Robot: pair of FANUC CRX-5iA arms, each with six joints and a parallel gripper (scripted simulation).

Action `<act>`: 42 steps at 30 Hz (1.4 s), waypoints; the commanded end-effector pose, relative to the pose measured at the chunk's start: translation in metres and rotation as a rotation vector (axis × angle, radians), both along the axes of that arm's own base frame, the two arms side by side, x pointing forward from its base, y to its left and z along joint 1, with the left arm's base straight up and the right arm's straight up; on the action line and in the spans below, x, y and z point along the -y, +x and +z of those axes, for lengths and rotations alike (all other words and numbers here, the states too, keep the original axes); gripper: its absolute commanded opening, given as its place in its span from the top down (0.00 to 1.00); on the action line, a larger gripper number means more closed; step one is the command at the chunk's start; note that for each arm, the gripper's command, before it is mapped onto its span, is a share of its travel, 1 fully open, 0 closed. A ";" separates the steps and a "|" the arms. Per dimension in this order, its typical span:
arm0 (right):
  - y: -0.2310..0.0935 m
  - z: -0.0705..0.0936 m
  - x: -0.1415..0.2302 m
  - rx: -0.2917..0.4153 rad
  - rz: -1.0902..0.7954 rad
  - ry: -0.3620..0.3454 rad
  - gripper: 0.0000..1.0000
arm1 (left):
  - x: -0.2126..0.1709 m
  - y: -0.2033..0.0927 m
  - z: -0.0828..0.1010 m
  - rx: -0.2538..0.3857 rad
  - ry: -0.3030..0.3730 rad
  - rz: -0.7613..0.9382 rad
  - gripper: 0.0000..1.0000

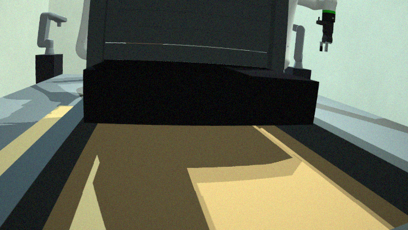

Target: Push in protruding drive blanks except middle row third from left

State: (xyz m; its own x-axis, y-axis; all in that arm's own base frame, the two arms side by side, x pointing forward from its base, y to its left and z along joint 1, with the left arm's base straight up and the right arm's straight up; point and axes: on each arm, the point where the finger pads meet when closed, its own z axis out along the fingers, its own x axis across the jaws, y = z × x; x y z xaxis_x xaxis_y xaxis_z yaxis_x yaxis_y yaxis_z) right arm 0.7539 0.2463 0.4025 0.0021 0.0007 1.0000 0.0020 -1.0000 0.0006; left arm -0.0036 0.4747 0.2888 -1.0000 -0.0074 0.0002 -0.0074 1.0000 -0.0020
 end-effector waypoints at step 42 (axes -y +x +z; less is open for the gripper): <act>-0.061 0.002 0.000 0.002 0.000 0.001 1.00 | 0.000 0.000 0.001 0.000 0.002 0.000 0.00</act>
